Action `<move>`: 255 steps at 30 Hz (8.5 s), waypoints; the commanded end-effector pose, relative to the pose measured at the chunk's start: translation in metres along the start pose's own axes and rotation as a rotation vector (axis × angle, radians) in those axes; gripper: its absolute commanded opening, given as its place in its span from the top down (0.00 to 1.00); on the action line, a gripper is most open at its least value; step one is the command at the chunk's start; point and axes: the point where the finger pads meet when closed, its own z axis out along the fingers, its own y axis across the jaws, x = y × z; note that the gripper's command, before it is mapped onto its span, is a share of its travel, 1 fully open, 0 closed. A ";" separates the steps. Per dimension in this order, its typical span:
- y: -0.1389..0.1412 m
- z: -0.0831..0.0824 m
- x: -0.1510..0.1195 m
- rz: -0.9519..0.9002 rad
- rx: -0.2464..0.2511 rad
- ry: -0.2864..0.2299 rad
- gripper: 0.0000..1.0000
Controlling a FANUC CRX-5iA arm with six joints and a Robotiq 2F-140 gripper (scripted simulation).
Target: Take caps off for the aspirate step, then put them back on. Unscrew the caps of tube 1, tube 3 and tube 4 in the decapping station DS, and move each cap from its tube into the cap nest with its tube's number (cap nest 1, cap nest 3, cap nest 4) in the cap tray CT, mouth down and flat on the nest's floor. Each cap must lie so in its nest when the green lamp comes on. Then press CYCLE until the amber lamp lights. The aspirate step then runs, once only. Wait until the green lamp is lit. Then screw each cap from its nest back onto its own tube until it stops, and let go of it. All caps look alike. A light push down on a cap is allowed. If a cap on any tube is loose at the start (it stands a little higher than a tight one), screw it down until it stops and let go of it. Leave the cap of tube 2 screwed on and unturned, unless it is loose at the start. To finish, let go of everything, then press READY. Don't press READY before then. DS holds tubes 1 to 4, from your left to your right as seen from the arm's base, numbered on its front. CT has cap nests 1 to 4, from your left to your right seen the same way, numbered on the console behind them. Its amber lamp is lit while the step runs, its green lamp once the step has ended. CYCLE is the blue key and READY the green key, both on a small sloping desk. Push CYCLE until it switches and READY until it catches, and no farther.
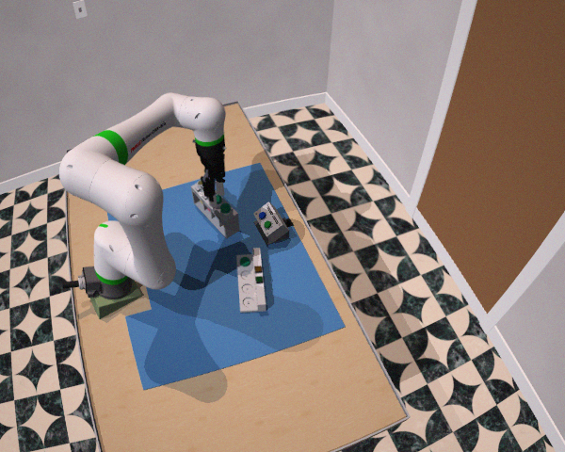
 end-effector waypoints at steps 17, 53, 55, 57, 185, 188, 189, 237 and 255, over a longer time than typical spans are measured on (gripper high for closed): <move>0.000 0.000 0.000 0.750 0.000 0.000 0.65; 0.000 0.000 0.000 0.797 0.000 0.000 1.00; 0.000 0.000 0.000 0.697 0.000 0.000 1.00; 0.000 0.000 0.000 0.597 0.000 0.000 1.00; 0.000 -0.001 0.000 0.083 0.000 0.000 0.65; 0.000 -0.001 0.000 0.250 0.000 0.000 0.65; 0.000 -0.001 0.000 0.333 0.000 0.000 0.65; 0.000 -0.001 0.000 0.797 0.000 0.000 1.00; 0.000 -0.002 0.000 0.047 0.000 0.000 1.00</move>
